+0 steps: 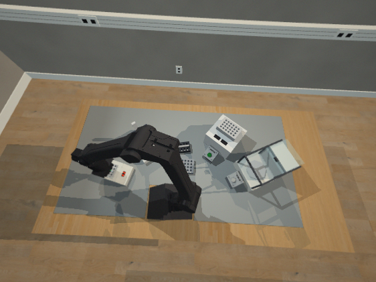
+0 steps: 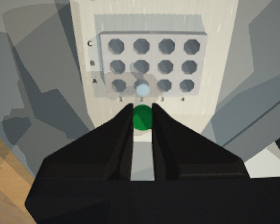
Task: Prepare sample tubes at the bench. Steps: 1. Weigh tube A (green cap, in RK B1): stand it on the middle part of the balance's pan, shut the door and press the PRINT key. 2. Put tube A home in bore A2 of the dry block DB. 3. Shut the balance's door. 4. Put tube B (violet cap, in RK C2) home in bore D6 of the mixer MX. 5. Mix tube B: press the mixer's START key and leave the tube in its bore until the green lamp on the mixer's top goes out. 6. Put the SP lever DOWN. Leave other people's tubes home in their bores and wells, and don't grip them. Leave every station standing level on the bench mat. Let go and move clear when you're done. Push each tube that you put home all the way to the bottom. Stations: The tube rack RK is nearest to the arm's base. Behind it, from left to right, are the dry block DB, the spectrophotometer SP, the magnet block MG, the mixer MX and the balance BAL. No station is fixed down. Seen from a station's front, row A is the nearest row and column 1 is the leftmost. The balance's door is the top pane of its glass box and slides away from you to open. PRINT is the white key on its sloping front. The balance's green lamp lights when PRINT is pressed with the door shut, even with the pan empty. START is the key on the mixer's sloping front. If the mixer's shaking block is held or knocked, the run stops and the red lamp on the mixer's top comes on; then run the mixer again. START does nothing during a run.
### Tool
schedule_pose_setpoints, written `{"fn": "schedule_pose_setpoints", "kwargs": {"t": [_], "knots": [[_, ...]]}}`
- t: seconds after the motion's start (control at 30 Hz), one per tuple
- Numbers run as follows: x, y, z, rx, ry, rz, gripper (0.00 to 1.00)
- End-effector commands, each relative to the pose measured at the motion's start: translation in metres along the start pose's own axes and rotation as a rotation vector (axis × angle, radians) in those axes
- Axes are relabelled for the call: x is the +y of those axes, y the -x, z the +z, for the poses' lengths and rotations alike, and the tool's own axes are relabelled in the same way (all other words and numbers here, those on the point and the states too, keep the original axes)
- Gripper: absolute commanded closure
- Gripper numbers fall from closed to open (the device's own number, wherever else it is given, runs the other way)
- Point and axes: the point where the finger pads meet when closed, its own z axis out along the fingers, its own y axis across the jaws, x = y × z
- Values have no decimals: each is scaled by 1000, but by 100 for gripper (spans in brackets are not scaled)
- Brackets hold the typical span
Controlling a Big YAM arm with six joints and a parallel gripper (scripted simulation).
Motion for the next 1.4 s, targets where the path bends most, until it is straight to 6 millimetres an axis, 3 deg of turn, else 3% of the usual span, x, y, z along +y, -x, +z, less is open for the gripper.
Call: {"fn": "schedule_pose_setpoints", "kwargs": {"t": [0.0,1.37], "knots": [[2,-2,11,4,1,-1,91],[8,-3,9,-2,-3,-3,91]]}}
